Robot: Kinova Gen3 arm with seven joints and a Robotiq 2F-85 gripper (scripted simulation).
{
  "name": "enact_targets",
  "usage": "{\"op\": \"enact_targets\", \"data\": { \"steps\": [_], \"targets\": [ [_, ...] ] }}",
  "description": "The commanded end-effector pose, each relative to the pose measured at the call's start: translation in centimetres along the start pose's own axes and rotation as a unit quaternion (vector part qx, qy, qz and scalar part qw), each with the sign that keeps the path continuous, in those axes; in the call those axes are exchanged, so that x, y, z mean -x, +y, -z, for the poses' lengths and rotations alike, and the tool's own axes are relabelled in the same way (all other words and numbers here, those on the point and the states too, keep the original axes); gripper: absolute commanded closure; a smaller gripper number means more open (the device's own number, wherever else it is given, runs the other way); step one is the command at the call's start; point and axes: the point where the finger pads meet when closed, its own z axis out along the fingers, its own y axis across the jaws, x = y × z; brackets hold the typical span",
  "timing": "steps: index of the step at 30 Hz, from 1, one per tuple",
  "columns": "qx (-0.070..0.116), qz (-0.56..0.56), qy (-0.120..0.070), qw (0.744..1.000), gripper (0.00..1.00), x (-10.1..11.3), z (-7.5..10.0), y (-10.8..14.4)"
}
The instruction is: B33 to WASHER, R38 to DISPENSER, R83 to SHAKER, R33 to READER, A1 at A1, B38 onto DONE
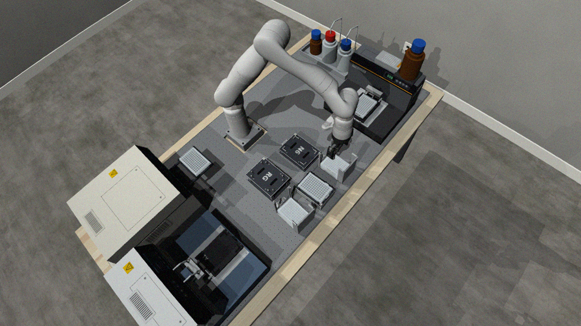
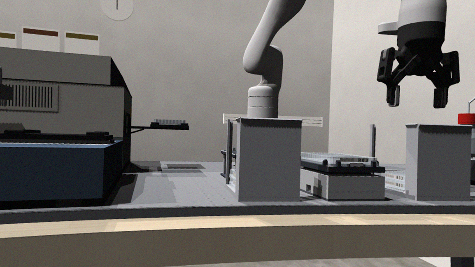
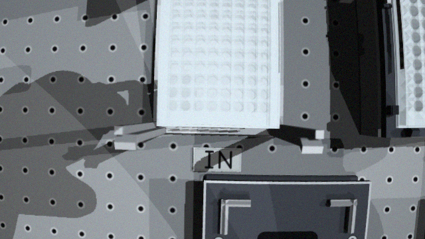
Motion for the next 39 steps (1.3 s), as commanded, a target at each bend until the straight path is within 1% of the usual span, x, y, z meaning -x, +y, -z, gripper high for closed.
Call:
{"op": "enact_targets", "data": {
  "steps": [1, 39],
  "targets": [
    [0.0, 0.0, -0.001, 1.0, 0.0, 0.1, -0.4, 0.0],
    [0.0, 0.0, -0.001, 1.0, 0.0, 0.1, -4.9, 0.0]
  ]
}}
